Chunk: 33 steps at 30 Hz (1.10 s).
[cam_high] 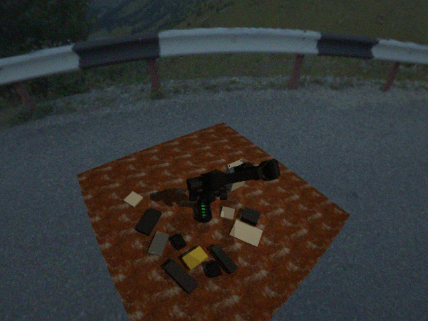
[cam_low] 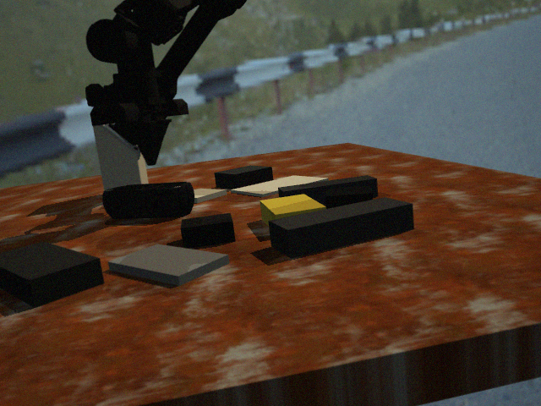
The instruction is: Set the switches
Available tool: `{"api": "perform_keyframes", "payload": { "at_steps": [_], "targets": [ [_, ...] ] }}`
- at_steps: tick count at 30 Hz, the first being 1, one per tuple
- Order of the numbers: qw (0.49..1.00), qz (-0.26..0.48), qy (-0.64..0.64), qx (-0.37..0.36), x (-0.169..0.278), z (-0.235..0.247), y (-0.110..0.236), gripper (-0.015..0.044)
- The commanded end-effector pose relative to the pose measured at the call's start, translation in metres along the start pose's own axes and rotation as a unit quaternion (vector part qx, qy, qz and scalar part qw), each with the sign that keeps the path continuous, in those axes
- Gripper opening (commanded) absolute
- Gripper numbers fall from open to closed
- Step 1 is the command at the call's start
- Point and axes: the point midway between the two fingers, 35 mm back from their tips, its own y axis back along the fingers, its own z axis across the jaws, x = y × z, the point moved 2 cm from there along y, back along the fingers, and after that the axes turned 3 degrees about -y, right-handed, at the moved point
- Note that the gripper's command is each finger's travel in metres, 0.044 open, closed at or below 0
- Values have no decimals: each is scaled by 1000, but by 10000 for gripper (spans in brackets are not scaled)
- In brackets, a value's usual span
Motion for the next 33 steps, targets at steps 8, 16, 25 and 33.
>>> {"api": "perform_keyframes", "payload": {
  "at_steps": [8, 16, 25, 33],
  "targets": [
    [1000, -1, 4, 0, 41, 16, 2, 0],
    [1000, -1, 4, 0, 41, 17, -10, 0],
    [1000, -1, 4, 0, 41, 17, -24, 0],
    [1000, 0, 4, 1, 41, 16, -35, 0]
  ]
}}
